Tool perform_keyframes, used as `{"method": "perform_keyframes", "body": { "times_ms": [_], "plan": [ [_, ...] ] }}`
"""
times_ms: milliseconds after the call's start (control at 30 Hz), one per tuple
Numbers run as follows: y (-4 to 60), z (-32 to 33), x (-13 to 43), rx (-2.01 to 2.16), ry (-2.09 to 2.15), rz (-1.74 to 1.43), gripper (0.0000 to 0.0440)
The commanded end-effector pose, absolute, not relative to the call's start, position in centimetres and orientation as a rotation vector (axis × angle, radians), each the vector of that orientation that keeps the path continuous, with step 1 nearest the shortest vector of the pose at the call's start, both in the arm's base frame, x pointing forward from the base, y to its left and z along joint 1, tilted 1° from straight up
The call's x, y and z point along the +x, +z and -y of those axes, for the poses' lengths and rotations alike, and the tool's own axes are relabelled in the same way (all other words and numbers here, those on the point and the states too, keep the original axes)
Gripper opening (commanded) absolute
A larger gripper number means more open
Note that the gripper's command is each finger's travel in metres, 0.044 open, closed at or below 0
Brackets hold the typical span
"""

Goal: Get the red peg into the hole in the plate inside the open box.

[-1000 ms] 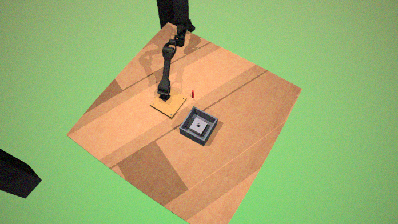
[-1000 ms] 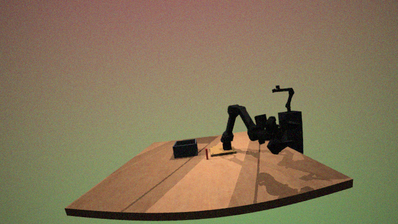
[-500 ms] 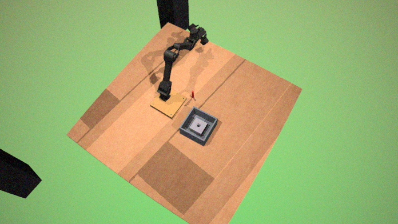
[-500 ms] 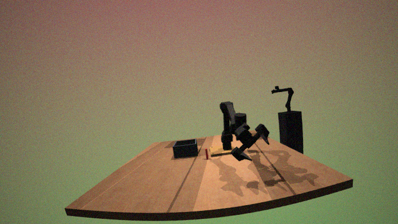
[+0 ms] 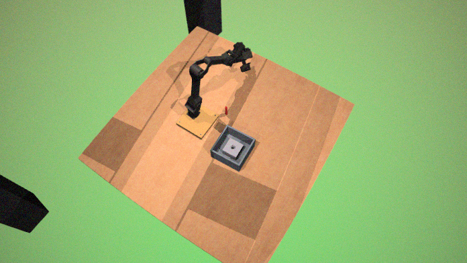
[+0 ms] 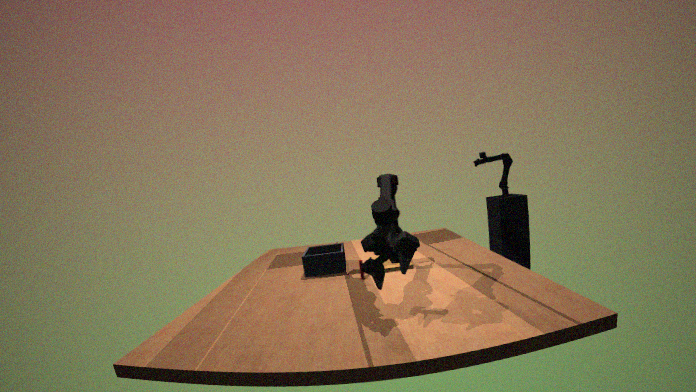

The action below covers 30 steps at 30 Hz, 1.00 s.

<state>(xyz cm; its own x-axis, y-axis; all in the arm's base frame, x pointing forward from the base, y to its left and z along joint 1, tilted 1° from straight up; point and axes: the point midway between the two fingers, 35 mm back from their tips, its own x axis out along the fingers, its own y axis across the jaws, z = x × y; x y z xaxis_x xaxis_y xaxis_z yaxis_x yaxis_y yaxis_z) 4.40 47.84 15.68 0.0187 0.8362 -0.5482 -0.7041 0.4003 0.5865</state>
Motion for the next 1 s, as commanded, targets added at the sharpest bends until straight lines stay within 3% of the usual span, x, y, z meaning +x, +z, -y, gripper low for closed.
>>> {"method": "perform_keyframes", "body": {
  "times_ms": [0,467,967],
  "plan": [
    [14.8,-45.8,6.4,0.152,1.1,-1.041,0.044],
    [13.2,-35.5,13.2,0.162,0.621,-1.276,0.044],
    [12.3,-24.8,15.6,0.248,0.088,-1.461,0.044]
  ]
}}
